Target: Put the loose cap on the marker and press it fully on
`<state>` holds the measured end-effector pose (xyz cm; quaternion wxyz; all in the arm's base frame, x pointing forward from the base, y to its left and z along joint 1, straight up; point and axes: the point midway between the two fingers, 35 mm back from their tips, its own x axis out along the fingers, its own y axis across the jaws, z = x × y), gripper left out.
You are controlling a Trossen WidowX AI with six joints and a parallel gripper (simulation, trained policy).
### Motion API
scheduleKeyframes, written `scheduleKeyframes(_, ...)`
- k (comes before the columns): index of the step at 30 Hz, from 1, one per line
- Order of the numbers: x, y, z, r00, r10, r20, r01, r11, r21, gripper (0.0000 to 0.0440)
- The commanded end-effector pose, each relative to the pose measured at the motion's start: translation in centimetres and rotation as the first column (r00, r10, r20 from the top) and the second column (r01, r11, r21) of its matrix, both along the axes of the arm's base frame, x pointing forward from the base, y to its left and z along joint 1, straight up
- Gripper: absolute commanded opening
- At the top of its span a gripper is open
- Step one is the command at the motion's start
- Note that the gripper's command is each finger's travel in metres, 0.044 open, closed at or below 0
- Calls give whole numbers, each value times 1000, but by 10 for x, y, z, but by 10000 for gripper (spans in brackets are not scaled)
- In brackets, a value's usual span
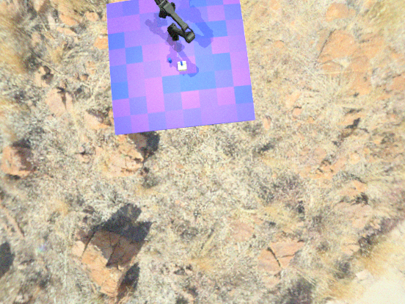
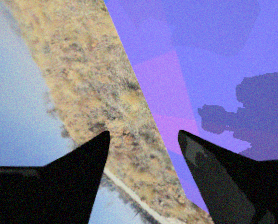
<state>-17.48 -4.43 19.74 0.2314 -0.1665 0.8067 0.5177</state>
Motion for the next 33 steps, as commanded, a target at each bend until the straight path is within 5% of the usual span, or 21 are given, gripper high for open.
scheduleKeyframes(1, 0, -6, 2, 999, 34, 12, -34, 999, 4, 301)
scheduleKeyframes(33, 10, -75, 11, 932, 336, 133, -341, 940, 17, 314)
